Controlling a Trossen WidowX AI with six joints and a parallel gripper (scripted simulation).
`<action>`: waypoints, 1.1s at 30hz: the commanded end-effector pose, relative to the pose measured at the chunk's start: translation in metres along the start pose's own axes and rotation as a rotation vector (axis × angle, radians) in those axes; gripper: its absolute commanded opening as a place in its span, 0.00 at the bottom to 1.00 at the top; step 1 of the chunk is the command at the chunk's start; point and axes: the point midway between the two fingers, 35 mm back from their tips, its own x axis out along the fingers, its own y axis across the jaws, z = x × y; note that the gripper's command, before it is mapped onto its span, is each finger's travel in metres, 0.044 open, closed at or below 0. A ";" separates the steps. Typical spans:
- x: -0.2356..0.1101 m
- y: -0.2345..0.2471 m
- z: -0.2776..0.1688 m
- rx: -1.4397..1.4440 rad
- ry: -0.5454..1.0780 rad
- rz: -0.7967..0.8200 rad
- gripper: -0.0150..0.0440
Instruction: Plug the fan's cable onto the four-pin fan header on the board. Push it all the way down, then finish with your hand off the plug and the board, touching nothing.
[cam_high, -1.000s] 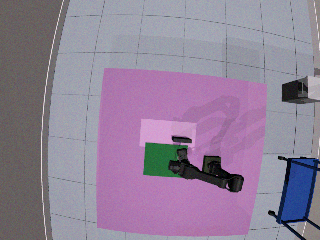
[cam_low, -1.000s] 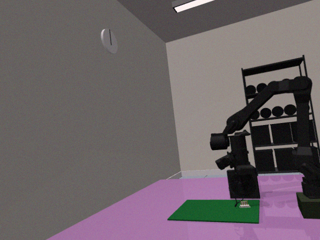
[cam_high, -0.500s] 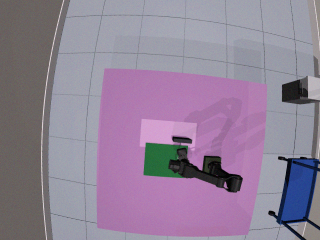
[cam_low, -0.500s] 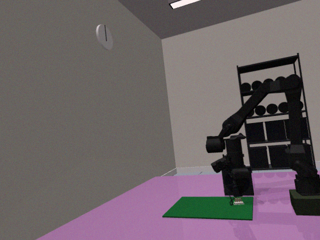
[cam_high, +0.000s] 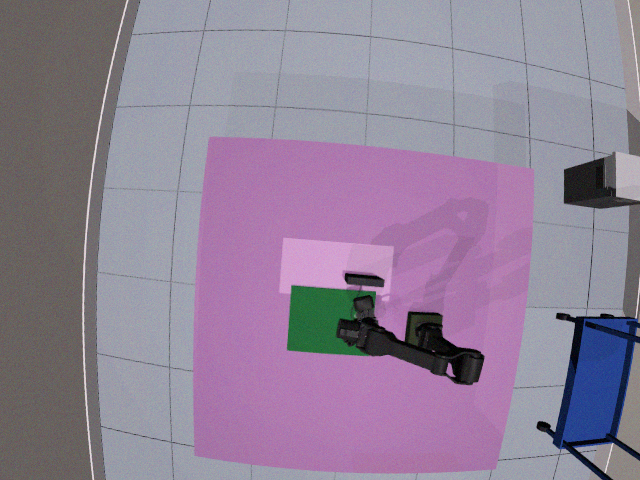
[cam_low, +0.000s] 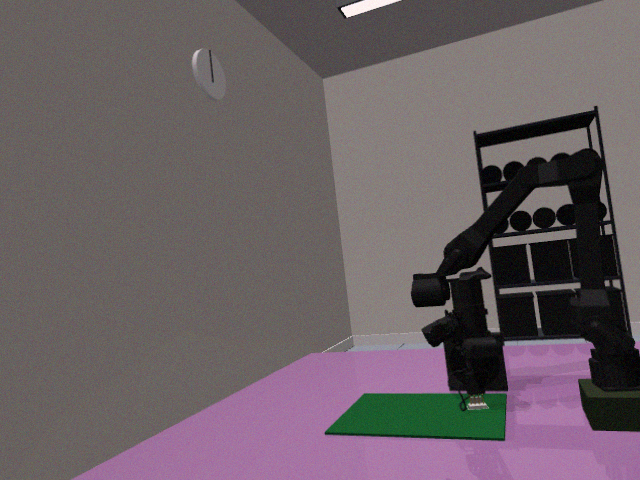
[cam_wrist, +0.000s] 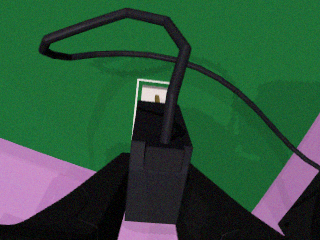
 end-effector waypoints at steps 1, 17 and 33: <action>-0.001 0.000 0.002 -0.008 -0.006 0.004 0.25; 0.002 0.000 0.001 -0.006 -0.006 0.004 0.25; 0.005 0.001 0.000 -0.002 -0.006 0.004 0.25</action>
